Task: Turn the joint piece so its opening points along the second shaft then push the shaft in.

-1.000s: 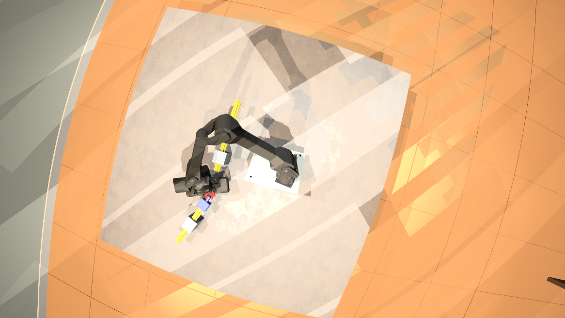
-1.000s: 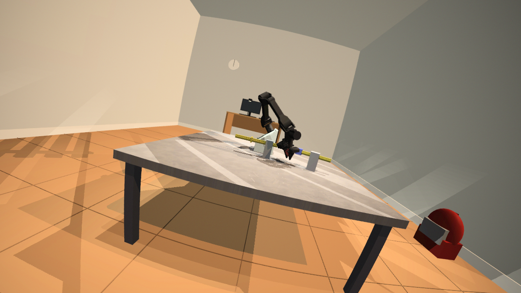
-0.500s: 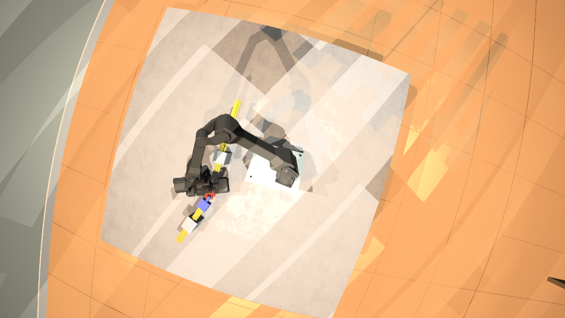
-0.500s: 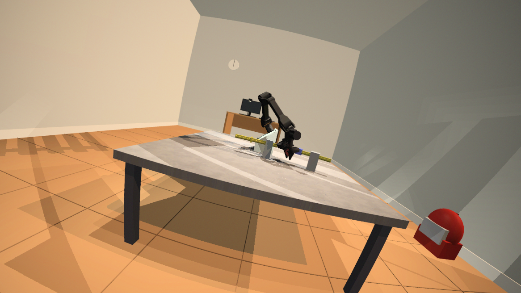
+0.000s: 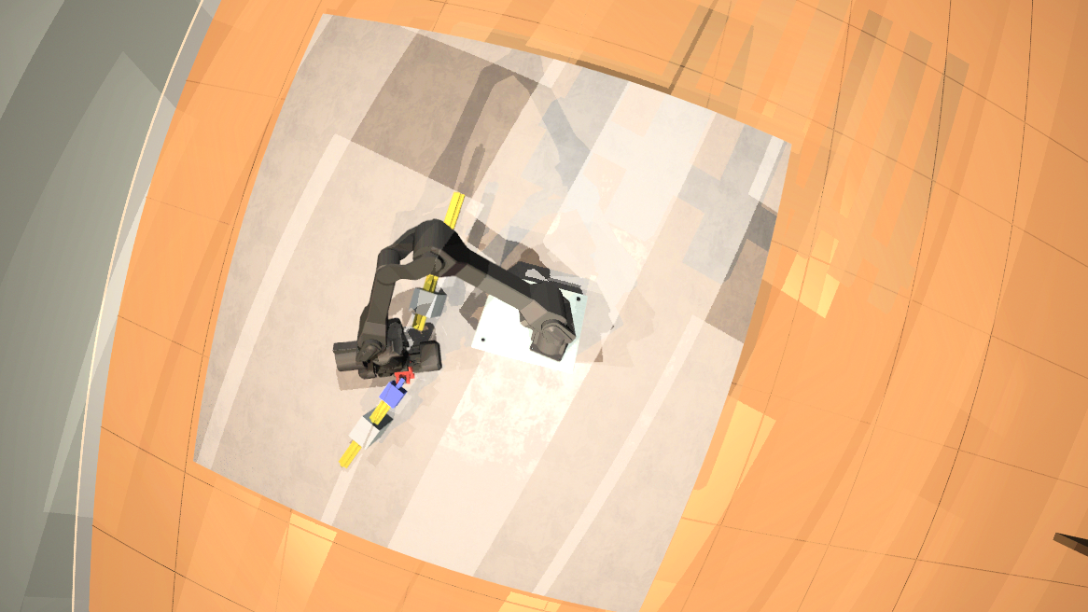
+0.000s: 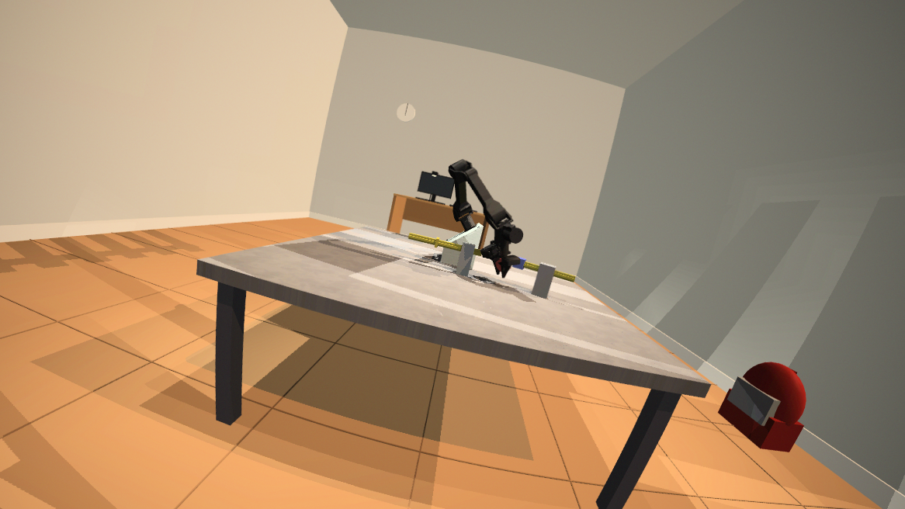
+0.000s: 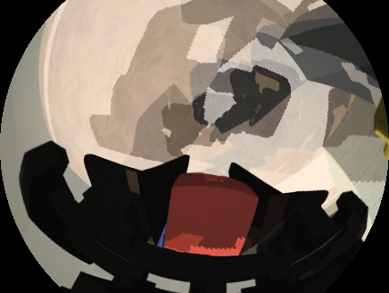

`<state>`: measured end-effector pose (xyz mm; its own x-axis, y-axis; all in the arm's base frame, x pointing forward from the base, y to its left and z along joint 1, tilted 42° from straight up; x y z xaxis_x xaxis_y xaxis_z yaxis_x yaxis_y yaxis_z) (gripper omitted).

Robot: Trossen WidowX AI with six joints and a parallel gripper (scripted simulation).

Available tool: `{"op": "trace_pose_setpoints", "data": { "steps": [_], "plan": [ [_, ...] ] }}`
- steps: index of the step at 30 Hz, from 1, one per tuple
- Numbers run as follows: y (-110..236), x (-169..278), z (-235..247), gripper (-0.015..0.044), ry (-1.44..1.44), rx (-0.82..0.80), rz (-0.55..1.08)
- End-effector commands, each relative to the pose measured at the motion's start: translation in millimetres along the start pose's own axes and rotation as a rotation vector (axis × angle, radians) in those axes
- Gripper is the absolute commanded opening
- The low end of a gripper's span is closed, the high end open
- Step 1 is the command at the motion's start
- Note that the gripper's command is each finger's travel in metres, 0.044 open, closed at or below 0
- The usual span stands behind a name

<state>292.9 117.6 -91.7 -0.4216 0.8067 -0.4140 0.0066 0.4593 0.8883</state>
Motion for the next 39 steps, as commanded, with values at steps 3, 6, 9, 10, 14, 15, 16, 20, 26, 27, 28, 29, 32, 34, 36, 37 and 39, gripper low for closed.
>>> {"op": "trace_pose_setpoints", "data": {
  "steps": [3, 6, 9, 10, 14, 15, 16, 20, 26, 27, 28, 29, 32, 34, 36, 37, 39],
  "plan": [
    [0, 0, 0, 0.0147, 0.000, 0.000, 0.000],
    [0, 0, 0, 0.0147, 0.000, 0.000, 0.000],
    [0, 0, 0, 0.0121, 0.000, 0.000, 0.000],
    [0, 0, 0, 0.0094, 0.000, 0.000, 0.000],
    [0, 0, 0, 0.0000, 0.000, 0.000, 0.000],
    [0, 0, 0, 0.0000, 0.000, 0.000, 0.000],
    [0, 0, 0, 0.0000, 0.000, 0.000, 0.000],
    [0, 0, 0, 0.0000, -0.005, -0.002, -0.009],
    [4, 5, -3, 0.0000, -0.051, -0.018, -0.088],
    [4, 6, -3, 0.0000, -0.059, -0.020, -0.103],
    [5, 7, -4, 0.0000, -0.066, -0.022, -0.116],
    [5, 8, -4, 0.0000, -0.074, -0.025, -0.129],
    [6, 10, -5, 0.0000, -0.096, -0.031, -0.168],
    [7, 12, -6, 0.0000, -0.111, -0.034, -0.194],
    [8, 13, -6, 0.0000, -0.127, -0.036, -0.220],
    [9, 14, -7, 0.0000, -0.135, -0.038, -0.233],
    [9, 16, -7, 0.0000, -0.151, -0.040, -0.260]
  ]
}}
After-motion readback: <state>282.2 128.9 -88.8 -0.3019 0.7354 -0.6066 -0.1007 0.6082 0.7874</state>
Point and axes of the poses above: the point midway between the two fingers, 35 mm back from their tips, its own y axis back along the fingers, its own z axis across the jaws, x = y × z, the point moved 8 cm from there along y, back along the fingers, and after that the axes turned 5 degrees about -y, right-handed, at the moved point
